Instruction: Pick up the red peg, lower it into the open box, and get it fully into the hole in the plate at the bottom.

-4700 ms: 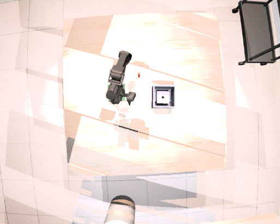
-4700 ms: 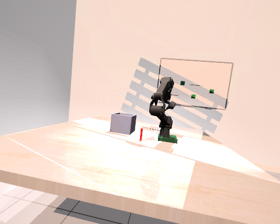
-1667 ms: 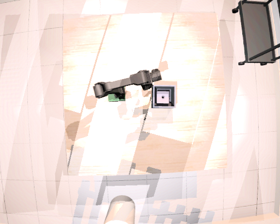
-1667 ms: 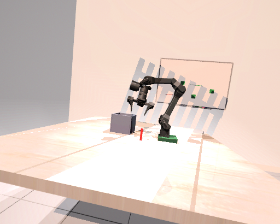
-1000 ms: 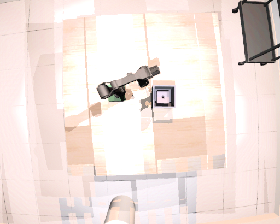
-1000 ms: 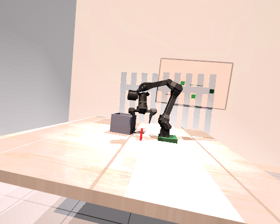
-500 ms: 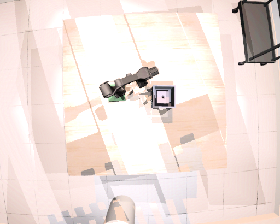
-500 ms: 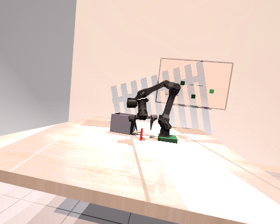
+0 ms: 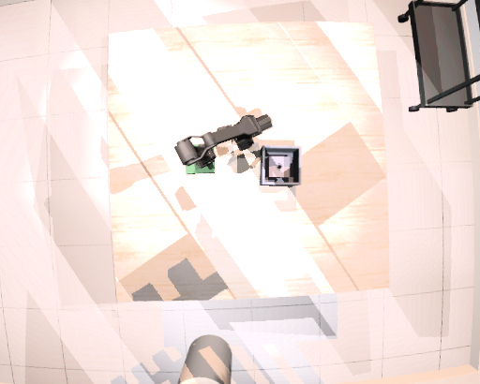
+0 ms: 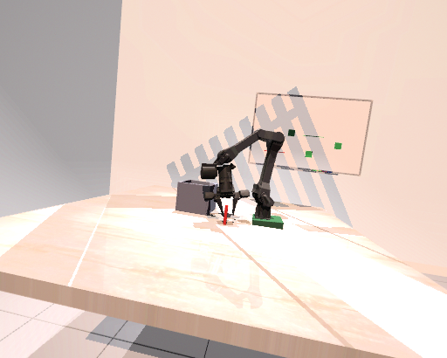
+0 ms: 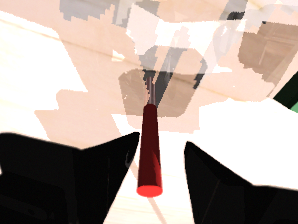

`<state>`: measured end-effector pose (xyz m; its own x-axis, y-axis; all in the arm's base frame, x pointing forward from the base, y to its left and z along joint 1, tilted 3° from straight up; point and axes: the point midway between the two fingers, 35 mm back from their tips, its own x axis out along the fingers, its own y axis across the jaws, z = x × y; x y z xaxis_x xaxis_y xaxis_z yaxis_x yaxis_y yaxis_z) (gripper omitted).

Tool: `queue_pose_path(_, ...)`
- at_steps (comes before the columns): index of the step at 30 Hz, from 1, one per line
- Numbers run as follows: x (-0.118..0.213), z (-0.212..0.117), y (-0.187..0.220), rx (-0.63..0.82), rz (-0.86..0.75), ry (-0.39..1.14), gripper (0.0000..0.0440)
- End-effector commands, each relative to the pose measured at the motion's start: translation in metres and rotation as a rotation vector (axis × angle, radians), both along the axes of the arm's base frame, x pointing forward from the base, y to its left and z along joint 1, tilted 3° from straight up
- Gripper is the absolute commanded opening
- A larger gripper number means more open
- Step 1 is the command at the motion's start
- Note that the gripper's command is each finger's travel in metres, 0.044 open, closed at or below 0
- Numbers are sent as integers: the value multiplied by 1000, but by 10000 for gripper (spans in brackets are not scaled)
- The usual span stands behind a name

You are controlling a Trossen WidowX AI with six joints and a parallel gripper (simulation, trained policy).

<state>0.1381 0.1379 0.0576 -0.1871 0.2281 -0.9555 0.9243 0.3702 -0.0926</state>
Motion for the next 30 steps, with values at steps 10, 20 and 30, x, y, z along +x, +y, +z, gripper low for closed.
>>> queue_pose_path(10, 7, 12, 13, 82, 44, -43, 13)
queue_pose_path(20, 17, 44, 25, 202, 69, -143, 0)
queue_pose_path(30, 31, 90, 23, 262, 115, -280, 0)
